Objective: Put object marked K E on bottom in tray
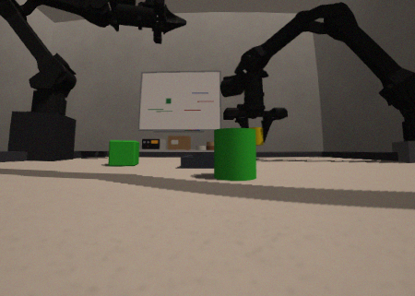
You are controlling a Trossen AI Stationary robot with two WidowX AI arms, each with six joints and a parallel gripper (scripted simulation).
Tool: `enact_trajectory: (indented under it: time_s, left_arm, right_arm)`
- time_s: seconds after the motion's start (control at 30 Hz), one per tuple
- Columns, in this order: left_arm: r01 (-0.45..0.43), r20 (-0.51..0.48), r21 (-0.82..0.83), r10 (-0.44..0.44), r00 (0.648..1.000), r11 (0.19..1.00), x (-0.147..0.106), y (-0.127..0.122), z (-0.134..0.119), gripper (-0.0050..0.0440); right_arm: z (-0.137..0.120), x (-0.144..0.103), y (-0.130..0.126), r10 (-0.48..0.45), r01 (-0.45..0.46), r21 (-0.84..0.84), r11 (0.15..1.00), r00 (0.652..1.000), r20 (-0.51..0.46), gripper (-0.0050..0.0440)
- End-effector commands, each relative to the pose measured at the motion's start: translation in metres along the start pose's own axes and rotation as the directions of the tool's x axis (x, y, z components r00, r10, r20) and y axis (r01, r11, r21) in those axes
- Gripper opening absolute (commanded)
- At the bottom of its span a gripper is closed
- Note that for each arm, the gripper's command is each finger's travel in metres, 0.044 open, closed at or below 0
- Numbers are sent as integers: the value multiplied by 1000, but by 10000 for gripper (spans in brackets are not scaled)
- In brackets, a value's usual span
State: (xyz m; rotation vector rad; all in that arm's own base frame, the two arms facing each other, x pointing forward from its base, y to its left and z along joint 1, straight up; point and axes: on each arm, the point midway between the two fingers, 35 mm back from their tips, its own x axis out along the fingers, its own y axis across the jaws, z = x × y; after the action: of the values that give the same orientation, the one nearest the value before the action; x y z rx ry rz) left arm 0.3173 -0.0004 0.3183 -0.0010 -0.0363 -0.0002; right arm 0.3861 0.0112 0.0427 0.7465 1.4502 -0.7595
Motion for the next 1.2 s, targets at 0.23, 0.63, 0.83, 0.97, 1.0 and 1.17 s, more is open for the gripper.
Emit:
enact_trajectory:
  time_s: [0.23,0.63,0.83,0.97,1.0,1.17]
  left_arm:
    - [1,3,1,-1,1000,1000,-2,1,-1,-50]
    - [31,1,1,-31,1000,1000,-9,-3,-7,-50]
    - [44,-1,1,-44,999,999,-12,-5,-10,-50]
    - [55,-3,1,-55,998,998,-15,-7,-13,-50]
    - [59,-4,1,-59,998,998,-16,-7,-14,-50]
    - [74,-5,1,-74,997,997,-19,-9,-17,-50]
  right_arm:
    - [3,-39,5,52,-52,-2,999,998,31,171]
    - [-20,-25,30,93,-100,-177,979,995,-46,171]
    - [-29,-22,39,112,-127,-244,961,991,-76,171]
    - [-39,-19,48,131,-157,-309,938,986,-105,171]
    - [-41,-19,50,136,-165,-325,931,984,-113,171]
    - [-54,-17,61,158,-206,-402,892,976,-150,171]
